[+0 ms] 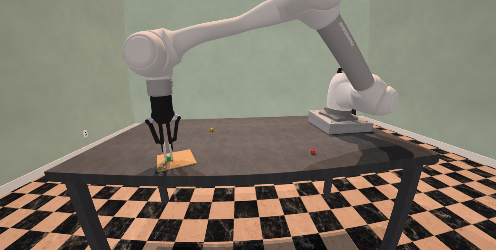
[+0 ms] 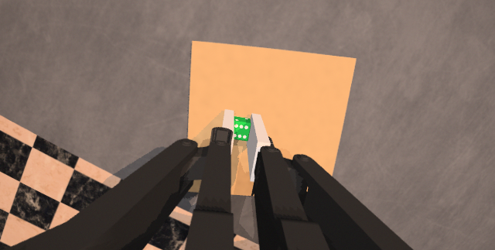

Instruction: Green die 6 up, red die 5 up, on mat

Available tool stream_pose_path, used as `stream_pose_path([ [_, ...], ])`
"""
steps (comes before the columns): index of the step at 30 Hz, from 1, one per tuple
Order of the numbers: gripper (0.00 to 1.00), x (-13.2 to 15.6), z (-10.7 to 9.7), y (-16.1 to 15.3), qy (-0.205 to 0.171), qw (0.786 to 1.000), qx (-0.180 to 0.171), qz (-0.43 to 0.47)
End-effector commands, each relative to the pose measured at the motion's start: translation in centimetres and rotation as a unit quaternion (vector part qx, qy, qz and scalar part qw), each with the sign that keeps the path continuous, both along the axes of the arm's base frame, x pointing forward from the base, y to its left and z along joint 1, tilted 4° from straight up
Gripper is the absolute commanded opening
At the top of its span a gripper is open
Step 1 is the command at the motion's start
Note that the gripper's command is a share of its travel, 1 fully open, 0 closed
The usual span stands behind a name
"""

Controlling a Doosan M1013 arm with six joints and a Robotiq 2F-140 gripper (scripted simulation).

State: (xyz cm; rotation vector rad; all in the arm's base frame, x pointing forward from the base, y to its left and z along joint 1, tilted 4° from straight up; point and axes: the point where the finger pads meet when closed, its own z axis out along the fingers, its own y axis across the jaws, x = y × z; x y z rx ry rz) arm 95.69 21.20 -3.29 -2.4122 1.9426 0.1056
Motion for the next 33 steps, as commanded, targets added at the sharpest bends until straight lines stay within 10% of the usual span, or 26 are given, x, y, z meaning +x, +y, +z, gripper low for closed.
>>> stream_pose_path([
  [1,0.16,-0.02,-0.36,-0.21,0.0,1.0,-0.001,0.002],
  [33,0.18,-0.02,-0.36,-0.21,0.0,1.0,-0.001,0.002],
])
